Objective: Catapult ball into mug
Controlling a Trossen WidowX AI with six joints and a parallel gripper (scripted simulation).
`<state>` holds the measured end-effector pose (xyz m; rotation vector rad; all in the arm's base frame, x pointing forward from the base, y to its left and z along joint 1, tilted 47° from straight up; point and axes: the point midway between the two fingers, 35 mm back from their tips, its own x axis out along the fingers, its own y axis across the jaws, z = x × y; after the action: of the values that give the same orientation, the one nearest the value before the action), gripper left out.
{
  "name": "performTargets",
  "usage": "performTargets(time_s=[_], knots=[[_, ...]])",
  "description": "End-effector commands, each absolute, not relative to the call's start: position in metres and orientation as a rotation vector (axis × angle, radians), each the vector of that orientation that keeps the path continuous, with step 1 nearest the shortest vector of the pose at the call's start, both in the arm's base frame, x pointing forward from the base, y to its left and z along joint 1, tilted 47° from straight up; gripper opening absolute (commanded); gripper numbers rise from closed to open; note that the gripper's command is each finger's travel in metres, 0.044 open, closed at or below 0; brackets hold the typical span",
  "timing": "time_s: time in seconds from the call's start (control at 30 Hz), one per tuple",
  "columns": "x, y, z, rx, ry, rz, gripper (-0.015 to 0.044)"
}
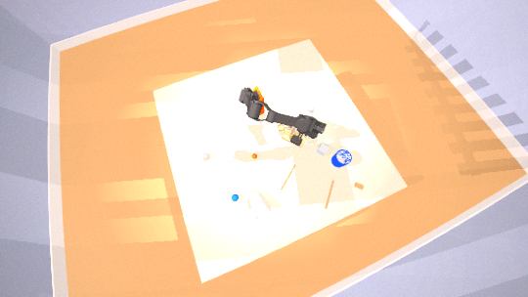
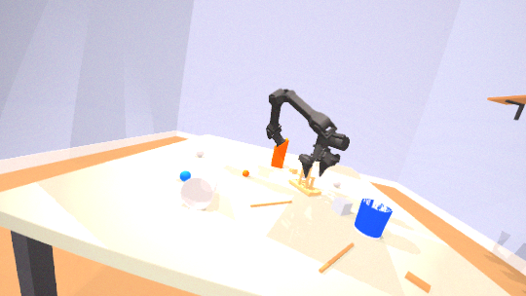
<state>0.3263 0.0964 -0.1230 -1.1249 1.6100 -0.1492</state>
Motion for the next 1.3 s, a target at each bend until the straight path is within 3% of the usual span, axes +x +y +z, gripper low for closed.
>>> performTargets(time_s=[0.0, 0.73, 1.13, 1.27], knots=[[0.326, 0.090, -0.128, -1.131, 1.611, -0.149, 0.0440], [0.328, 0.065, -0.151, -1.133, 1.611, -0.152, 0.0440], [0.328, 0.069, -0.148, -1.127, 1.612, -0.152, 0.0125], [0.328, 0.069, -0.148, -1.127, 1.612, -0.152, 0.0098]])
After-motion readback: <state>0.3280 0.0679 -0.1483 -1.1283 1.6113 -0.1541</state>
